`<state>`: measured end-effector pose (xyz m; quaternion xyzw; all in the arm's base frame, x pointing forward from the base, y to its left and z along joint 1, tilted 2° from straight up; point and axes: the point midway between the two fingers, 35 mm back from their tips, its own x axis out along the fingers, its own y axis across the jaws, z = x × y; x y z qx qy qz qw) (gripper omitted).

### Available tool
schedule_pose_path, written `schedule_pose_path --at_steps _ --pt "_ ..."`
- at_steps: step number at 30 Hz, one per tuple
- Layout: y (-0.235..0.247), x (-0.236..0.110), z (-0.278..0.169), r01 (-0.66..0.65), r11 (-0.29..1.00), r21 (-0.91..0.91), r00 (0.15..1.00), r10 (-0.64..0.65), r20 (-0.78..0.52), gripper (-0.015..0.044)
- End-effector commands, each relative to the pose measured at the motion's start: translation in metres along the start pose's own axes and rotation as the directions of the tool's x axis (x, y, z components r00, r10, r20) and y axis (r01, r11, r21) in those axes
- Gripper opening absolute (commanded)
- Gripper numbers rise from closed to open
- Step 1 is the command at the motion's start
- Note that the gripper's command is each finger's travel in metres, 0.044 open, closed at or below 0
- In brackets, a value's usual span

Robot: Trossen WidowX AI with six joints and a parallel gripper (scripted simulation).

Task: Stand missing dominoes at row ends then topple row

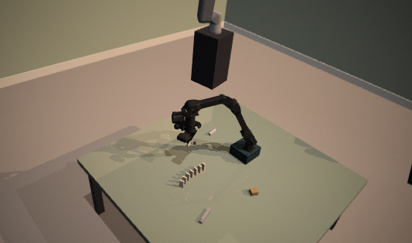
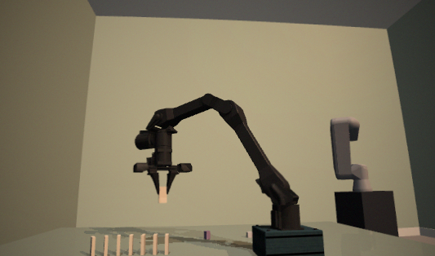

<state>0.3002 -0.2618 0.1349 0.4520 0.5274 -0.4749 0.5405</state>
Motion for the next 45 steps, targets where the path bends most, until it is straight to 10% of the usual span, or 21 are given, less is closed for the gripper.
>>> schedule_pose_path --at_steps 1,10,24,45 --pt "0.001 -0.008 -0.046 -0.007 0.910 -0.415 1.000 0.012 0.009 0.0107" --pt "-0.022 0.002 -0.128 0.002 0.309 -0.951 1.000 0.008 0.005 0.0107" --pt "-0.022 0.005 -0.128 0.002 0.305 -0.952 1.000 0.008 0.005 0.0107" --pt "-0.019 0.119 -0.126 0.002 0.305 -0.952 1.000 0.008 0.005 0.0107"
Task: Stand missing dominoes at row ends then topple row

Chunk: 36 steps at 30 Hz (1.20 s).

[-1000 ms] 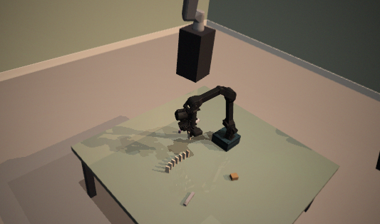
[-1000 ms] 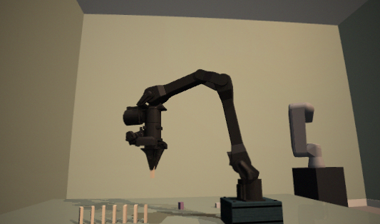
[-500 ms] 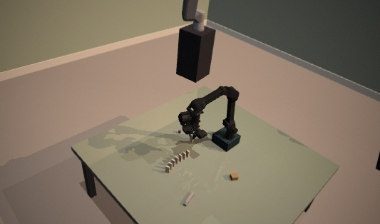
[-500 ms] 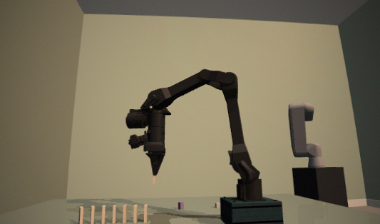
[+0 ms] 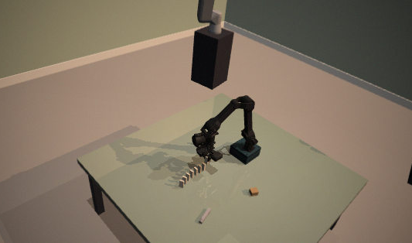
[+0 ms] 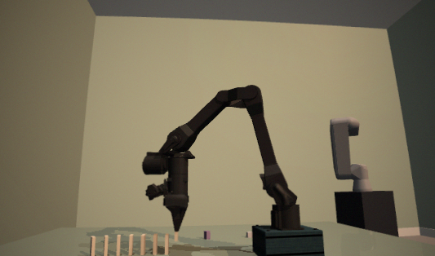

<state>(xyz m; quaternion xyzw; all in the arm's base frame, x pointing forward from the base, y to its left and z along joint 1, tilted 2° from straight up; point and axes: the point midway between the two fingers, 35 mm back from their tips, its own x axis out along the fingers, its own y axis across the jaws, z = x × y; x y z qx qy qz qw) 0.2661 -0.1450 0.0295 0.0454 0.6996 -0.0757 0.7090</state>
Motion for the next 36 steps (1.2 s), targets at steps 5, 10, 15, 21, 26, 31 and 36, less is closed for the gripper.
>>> schedule_pose_path --at_steps 5,10,15,21,26,31,36 --pt "0.002 0.030 -0.007 -0.002 1.000 -0.003 1.000 0.002 -0.009 0.0107" --pt "0.002 0.030 -0.007 -0.002 1.000 -0.003 1.000 0.002 -0.009 0.0107" --pt "0.002 0.030 -0.007 -0.002 1.000 -0.003 1.000 0.002 -0.009 0.0107" --pt "0.002 0.030 -0.007 -0.002 1.000 -0.003 1.000 0.002 -0.009 0.0265" --pt "0.002 0.030 -0.007 -0.002 1.000 -0.003 1.000 0.002 -0.009 0.0396" --pt "0.002 0.027 -0.006 -0.002 1.000 -0.003 1.000 0.002 -0.009 0.0440" --pt "0.000 -0.052 0.001 -0.003 1.000 -0.001 1.000 0.003 -0.008 0.0440"
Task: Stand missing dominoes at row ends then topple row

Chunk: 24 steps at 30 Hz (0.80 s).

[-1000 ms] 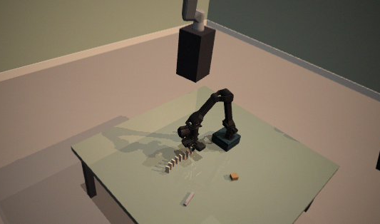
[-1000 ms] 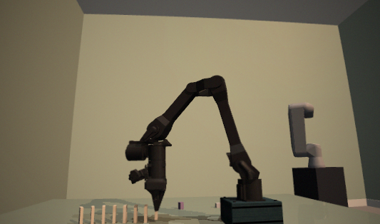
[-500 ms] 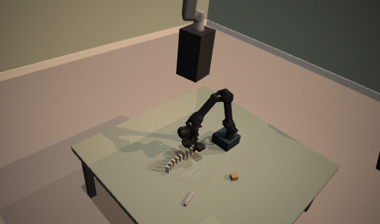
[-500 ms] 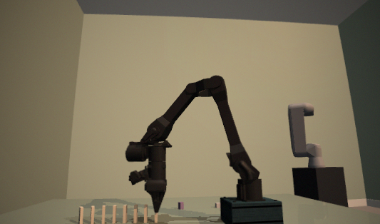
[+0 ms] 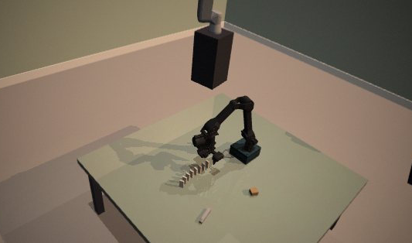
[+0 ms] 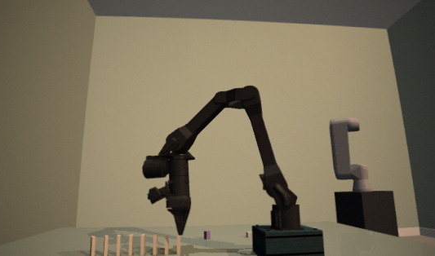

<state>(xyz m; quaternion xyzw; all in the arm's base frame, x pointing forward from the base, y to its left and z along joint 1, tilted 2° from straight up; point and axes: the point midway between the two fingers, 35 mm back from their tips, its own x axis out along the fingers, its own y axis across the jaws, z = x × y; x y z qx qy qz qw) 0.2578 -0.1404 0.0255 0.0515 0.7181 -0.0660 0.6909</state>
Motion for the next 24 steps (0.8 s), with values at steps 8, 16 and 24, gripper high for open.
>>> schedule_pose_path --at_steps 8,16,24 --pt "0.001 -0.104 -0.002 0.014 1.000 0.006 0.999 -0.014 0.045 0.0440" --pt "0.000 -0.087 -0.010 0.031 0.918 -0.396 0.999 -0.015 0.044 0.0282" --pt "-0.001 -0.056 -0.026 0.045 0.405 -0.913 0.999 -0.015 0.043 0.0072"
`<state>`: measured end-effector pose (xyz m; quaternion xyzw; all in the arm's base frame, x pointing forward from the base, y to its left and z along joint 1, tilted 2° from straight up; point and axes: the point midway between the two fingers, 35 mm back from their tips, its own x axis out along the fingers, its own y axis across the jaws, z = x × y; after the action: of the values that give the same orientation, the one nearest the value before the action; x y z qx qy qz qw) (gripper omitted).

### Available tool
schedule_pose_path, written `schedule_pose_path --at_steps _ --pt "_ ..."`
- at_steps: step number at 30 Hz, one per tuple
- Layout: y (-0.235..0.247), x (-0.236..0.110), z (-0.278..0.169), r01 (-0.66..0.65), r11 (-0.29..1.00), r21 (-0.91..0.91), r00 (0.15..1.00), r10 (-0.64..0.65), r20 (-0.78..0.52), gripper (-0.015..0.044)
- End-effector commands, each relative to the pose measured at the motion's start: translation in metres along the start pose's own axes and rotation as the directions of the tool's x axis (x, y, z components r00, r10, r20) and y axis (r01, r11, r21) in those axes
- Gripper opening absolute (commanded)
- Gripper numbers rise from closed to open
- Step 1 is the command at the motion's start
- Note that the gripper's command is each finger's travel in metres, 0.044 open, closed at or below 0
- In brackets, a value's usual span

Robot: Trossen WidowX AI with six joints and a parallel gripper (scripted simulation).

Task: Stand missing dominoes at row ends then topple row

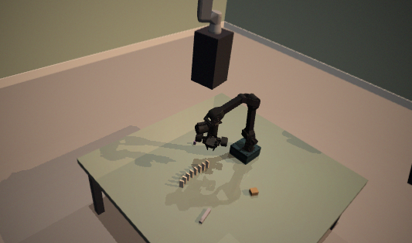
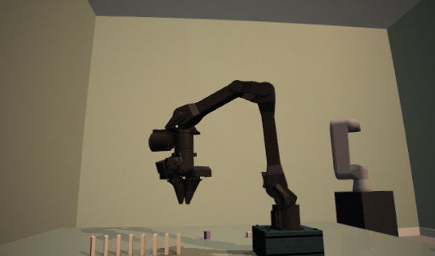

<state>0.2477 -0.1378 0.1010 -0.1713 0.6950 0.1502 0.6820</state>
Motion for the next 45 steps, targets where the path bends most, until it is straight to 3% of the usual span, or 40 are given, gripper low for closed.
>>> schedule_pose_path --at_steps 1,3,6,45 --pt "0.010 0.022 -0.013 0.012 0.812 -0.583 1.000 -0.010 0.007 0.0046" --pt "0.013 0.030 -0.017 0.011 0.690 -0.724 1.000 -0.010 0.006 0.0000" --pt "0.016 0.035 -0.020 0.010 0.587 -0.810 1.000 -0.010 0.006 0.0000" --pt "0.016 0.035 -0.020 0.010 0.587 -0.810 1.000 -0.010 0.006 0.0000"
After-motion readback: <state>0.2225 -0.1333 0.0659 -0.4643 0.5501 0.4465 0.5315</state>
